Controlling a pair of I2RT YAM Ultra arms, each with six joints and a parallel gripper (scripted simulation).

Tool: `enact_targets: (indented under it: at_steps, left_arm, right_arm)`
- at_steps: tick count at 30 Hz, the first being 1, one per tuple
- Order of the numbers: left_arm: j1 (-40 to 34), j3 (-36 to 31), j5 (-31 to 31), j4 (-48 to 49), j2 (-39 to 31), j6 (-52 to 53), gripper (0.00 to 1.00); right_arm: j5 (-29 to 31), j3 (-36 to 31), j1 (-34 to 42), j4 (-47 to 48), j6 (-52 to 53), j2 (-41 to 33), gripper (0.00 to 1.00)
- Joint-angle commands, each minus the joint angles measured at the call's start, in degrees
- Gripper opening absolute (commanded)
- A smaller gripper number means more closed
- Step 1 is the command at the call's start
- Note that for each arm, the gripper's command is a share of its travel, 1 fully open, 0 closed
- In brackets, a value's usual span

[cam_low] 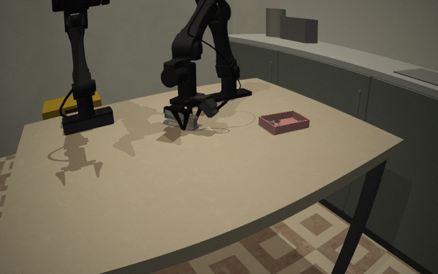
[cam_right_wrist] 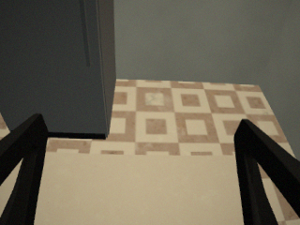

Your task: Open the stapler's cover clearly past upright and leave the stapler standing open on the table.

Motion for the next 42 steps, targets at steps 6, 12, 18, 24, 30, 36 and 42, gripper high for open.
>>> enact_targets:
  at_steps: [6,12,18,24,30,36,42]
  left_arm:
    - [-0.2,-0.8,0.2,0.1,0.3,-0.3,0.59]
    - [-0.2,-0.8,0.2,0.1,0.3,-0.3,0.46]
    - [0.0,0.1,0.2,0.0,0.5,0.0,0.4]
    - [0.0,0.1,0.2,0.1,0.5,0.0,0.32]
    - [0.2,0.9,0.2,0.0,0.7,0.1,0.29]
    - [0.2,0.9,0.2,0.0,0.7,0.1,0.29]
    - [0.2,0.9,0.2,0.0,0.7,0.1,0.29]
  right_arm:
    - [-0.8,-0.3,-0.2,0.2,0.6,-0.3,1.0]
    - [-0.8,-0.3,-0.2,0.2,0.6,-0.3,1.0]
    - [-0.8,-0.3,-0.2,0.2,0.6,-0.3,1.0]
    - [-0.8,-0.3,-0.2,0.2,0.6,-0.3,1.0]
    - [-1.1,-0.3,-0.2,-0.6,0.7,-0.3,1.0]
    - [1.3,-1.4,2.4,-2.5,-4.1,0.6,1.0]
    - [-0.2,-0.5,13.0,-8.6,-16.2,0.5,1.0]
